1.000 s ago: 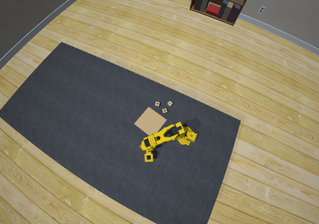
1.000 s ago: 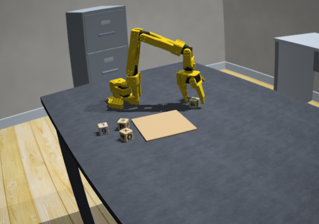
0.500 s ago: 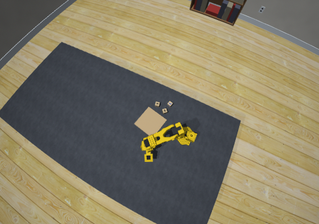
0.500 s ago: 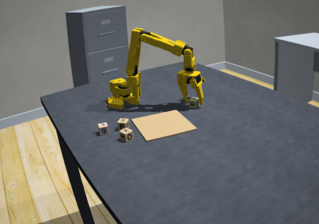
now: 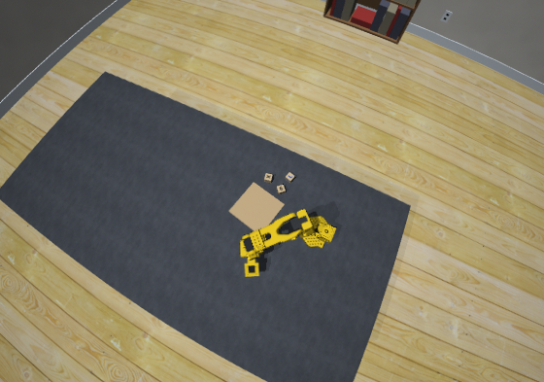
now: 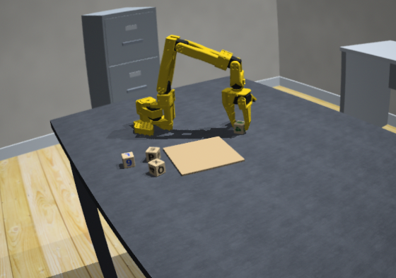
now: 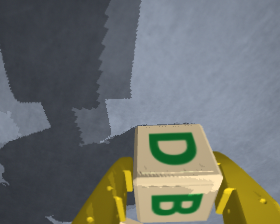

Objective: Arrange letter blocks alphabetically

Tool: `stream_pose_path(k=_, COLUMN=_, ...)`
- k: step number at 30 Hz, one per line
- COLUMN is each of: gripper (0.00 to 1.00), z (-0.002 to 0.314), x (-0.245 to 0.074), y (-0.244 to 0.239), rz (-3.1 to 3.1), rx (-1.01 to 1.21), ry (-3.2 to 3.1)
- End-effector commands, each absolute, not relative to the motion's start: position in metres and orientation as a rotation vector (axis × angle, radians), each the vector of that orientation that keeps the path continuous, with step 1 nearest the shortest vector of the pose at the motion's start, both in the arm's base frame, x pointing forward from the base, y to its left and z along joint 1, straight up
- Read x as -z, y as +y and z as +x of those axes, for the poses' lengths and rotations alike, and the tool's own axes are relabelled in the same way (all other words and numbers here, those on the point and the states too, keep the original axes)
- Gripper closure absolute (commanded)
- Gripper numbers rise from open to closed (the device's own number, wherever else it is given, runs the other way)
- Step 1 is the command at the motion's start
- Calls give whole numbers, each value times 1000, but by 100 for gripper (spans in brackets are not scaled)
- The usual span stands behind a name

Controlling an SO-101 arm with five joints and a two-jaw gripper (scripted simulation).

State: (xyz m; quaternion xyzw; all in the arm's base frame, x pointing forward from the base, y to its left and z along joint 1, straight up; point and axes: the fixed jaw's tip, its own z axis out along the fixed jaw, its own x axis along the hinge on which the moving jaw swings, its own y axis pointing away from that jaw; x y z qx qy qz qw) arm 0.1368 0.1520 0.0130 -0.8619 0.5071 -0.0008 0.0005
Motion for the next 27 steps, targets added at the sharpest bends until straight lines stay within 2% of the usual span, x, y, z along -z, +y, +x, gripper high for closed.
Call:
stream_pose_path(k=1, gripper=85, z=147, x=-28, y=161, rz=-2636, rx=28, ry=1550)
stream_pose_path(k=17, gripper=88, z=148, x=-28, y=162, rz=-2636, rx=28, ry=1550)
stream_pose_path(k=27, gripper=100, z=148, x=-28, y=162, rz=-2636, rx=28, ry=1550)
